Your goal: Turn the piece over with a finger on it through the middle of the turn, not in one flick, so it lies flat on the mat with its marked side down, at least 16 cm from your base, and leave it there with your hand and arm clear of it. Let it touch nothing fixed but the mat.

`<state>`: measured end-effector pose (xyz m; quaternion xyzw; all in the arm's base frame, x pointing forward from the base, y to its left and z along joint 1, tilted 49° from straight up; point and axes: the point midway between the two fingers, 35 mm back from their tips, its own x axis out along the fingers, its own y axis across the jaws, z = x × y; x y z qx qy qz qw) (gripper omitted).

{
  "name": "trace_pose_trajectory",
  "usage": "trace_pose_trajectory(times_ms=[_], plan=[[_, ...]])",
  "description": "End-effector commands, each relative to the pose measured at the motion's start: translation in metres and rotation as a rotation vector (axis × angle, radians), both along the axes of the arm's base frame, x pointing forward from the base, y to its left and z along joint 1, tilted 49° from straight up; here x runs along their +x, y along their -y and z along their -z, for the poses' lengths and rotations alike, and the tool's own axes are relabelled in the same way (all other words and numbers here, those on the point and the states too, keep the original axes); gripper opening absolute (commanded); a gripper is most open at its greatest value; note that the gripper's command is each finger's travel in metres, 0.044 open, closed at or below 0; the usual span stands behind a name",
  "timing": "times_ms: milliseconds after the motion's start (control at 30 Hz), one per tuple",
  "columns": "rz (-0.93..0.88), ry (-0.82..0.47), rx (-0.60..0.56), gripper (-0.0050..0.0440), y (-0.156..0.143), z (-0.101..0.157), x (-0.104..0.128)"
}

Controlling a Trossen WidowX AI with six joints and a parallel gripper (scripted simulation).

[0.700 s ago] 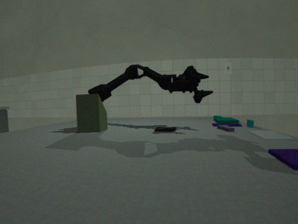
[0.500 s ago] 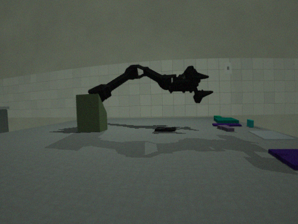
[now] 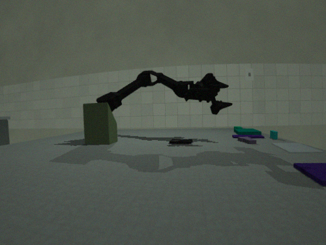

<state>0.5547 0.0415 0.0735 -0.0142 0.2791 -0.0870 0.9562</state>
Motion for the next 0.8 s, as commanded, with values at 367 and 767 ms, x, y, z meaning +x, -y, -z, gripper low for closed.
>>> trace_pose_trajectory(times_ms=[367,767], plan=[[-0.363,-0.591,0.200,0.0440,-0.019,0.099,-0.064],[-0.513,-0.863,0.456,0.0440,-0.034,0.112,-0.117]])
